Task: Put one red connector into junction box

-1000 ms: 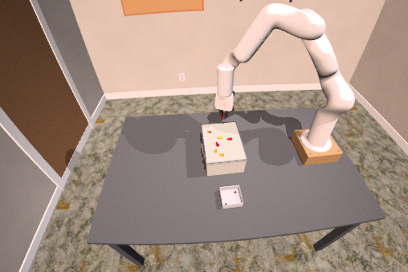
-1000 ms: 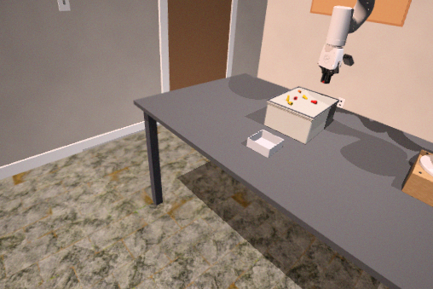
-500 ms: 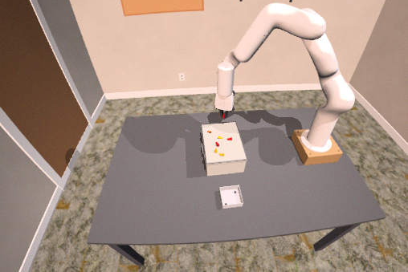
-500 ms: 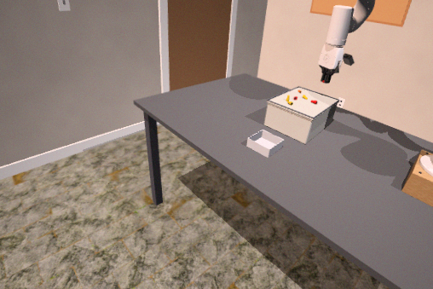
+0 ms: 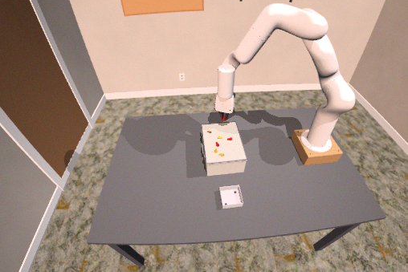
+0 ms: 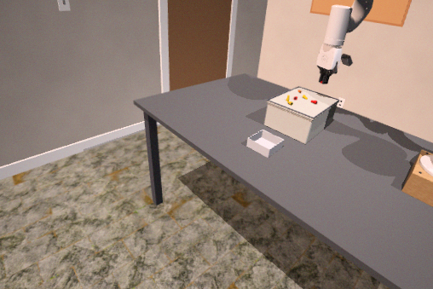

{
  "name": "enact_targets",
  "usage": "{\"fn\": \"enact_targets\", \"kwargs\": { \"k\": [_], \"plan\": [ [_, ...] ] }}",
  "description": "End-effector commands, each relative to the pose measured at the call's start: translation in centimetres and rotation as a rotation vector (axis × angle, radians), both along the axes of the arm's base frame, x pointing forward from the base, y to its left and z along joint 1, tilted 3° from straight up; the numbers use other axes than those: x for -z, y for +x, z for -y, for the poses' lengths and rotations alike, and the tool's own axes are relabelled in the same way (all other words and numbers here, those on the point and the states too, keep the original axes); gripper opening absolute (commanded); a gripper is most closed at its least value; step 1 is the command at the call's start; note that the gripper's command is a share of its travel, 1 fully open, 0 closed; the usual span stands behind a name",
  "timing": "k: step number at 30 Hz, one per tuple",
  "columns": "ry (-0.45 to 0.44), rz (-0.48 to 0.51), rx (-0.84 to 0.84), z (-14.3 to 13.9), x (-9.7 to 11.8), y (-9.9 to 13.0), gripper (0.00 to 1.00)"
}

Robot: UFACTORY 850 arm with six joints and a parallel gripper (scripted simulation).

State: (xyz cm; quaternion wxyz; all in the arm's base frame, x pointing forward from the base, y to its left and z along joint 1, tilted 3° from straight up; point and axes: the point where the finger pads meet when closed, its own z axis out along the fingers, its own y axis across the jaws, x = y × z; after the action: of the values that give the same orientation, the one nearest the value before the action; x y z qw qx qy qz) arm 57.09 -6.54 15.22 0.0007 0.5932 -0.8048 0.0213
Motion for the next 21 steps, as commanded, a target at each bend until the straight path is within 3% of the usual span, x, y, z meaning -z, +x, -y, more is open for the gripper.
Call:
{"fn": "enact_targets", "kwargs": {
  "k": [1, 9, 11, 21],
  "plan": [
    [-0.001, 0.002, 0.000, -1.6, 0.0, 0.0, 0.02],
    [-0.001, 0.002, 0.000, -6.0, 0.1, -0.3, 0.02],
    [-0.001, 0.002, 0.000, -6.0, 0.1, -0.3, 0.02],
    [-0.001, 0.002, 0.000, -13.7, 0.4, -0.8, 0.02]
  ]
}}
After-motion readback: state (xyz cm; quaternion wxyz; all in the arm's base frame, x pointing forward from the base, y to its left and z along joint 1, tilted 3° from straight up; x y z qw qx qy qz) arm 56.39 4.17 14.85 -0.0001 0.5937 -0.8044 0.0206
